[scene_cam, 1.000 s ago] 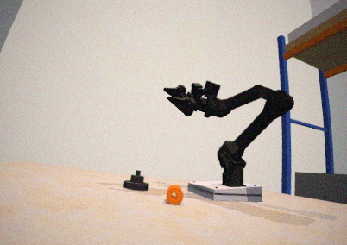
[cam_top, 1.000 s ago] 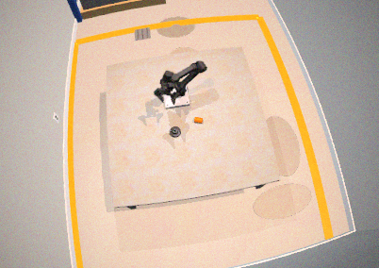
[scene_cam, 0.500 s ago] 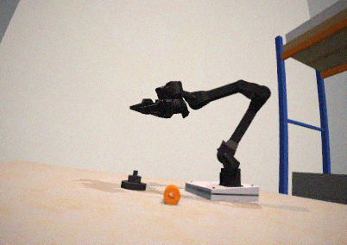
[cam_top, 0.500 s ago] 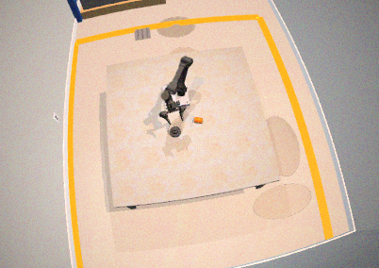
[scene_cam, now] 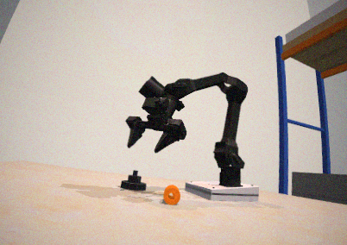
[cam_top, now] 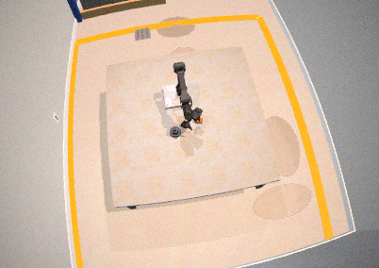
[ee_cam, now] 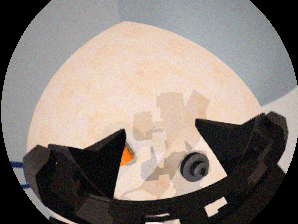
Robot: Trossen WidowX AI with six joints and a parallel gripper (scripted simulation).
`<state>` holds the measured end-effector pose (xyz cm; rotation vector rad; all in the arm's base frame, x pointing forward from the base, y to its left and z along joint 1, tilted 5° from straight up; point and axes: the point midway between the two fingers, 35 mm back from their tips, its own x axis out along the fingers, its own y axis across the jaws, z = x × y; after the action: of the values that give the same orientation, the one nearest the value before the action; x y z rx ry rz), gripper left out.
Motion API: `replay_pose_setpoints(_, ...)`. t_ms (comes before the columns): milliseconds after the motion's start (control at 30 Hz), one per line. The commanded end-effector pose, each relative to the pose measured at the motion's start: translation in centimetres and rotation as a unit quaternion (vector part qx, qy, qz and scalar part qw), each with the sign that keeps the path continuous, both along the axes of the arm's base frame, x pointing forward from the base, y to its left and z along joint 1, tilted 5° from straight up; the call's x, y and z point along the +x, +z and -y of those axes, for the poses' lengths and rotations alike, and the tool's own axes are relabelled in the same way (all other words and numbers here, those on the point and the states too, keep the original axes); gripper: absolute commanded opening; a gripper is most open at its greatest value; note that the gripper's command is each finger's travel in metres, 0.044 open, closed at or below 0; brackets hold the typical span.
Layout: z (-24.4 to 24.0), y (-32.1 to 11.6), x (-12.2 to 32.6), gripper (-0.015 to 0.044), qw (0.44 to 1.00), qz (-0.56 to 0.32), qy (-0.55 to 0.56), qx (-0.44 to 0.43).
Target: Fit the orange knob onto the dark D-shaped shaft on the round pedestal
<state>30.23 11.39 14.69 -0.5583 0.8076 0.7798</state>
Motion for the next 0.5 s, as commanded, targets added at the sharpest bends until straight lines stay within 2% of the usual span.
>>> replay_pose_setpoints(0, -4.0, -3.6, -5.0, 0.0440, 0.971, -0.099, 0.136, -0.171)
replay_pose_setpoints(133, -4.9, -4.6, -7.4, 0.0440, 0.938, -0.128, 0.200, -0.250)
replay_pose_setpoints(467, -5.0, -4.7, -7.5, 0.0440, 0.937, -0.130, 0.203, -0.254)
